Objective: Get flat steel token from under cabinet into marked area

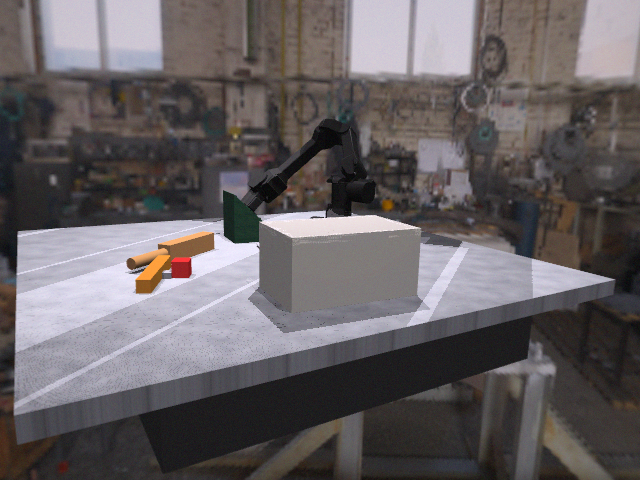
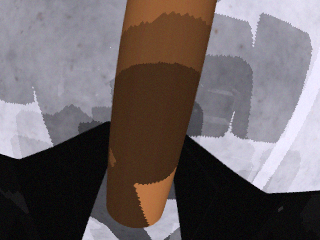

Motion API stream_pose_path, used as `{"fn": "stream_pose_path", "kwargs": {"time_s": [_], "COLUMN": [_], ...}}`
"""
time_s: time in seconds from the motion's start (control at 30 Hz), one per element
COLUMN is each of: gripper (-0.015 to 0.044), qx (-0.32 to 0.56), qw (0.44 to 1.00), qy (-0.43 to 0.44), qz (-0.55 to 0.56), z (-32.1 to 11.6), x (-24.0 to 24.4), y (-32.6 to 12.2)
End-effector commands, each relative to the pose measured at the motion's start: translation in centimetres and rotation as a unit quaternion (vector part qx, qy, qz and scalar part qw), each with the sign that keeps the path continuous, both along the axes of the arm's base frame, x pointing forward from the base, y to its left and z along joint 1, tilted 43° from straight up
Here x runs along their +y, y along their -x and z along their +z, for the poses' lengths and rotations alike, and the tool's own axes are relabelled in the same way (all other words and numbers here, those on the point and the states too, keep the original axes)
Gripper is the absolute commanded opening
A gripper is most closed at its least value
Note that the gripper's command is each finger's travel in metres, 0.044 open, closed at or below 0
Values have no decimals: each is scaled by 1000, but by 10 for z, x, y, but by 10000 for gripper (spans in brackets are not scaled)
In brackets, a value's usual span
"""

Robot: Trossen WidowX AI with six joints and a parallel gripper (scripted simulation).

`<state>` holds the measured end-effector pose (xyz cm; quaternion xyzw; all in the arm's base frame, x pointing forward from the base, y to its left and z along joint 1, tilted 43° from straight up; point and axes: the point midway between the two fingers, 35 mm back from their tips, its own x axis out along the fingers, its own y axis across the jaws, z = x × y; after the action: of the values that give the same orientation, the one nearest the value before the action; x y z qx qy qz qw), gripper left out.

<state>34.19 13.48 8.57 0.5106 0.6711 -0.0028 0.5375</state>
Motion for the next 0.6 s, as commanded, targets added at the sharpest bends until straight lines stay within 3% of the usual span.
{"fn": "stream_pose_path", "kwargs": {"time_s": [0.0, 0.57], "gripper": [0, 0], "qx": [-1, -2], "qw": [1000, 1000], "qy": [-1, -1], "qz": [1, 1], "z": [-3, -12], "x": [-4, -16], "y": [-6, -24]}}
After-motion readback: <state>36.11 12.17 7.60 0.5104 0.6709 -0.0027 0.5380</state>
